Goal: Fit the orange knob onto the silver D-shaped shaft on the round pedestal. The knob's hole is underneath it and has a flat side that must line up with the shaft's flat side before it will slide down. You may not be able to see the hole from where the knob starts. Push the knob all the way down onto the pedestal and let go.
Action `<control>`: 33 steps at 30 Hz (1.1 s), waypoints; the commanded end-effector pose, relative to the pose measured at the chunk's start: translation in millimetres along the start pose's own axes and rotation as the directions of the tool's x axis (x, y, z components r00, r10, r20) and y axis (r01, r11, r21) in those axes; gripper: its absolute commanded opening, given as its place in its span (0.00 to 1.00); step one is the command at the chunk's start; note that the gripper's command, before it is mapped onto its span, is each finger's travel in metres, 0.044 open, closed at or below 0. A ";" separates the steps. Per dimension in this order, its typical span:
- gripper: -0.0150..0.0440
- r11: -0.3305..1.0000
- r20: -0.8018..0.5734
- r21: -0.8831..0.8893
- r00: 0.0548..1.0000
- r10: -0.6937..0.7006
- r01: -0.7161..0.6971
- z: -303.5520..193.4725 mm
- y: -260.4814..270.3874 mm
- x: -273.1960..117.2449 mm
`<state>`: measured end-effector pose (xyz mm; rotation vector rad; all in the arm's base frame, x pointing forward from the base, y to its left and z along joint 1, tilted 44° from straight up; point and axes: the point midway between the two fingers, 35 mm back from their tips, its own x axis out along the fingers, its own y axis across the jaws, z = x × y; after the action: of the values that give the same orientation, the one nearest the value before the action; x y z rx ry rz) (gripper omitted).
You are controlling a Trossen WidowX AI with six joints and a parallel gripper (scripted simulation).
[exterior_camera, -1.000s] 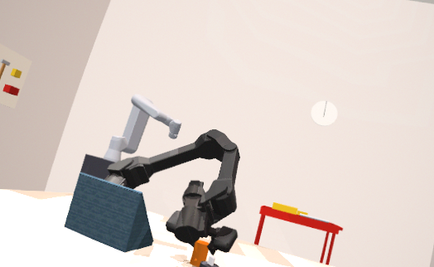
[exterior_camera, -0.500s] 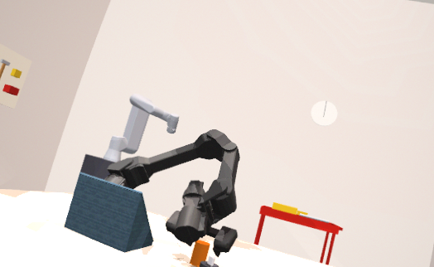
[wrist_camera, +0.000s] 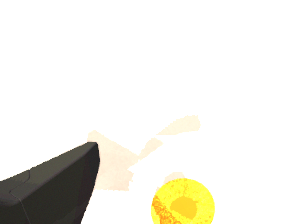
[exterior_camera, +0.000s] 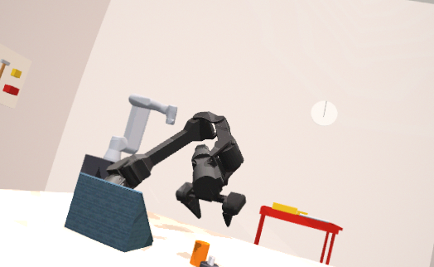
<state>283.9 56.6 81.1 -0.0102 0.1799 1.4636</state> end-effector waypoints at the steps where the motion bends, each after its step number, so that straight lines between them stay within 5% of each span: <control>1: 1.00 0.999 -0.009 0.028 1.000 0.017 -0.017 -0.3 3.9 0.3; 4: 1.00 0.998 -0.054 0.022 0.997 0.052 -0.051 0.7 7.4 1.2; 8: 1.00 0.988 -0.366 0.010 0.919 0.146 -0.153 2.0 14.3 -1.8; 12: 1.00 0.996 -0.629 -0.023 0.776 0.053 -0.087 8.8 1.2 -14.8; 23: 1.00 0.997 -0.640 -0.014 0.767 0.045 -0.070 9.6 0.1 -15.7; 28: 1.00 0.935 -0.640 0.298 0.767 0.045 0.194 9.5 0.1 -15.6; 33: 1.00 0.662 -0.640 0.594 0.767 0.045 0.457 9.4 0.1 -15.5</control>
<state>283.3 43.0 93.2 -0.1450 1.0548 1.2257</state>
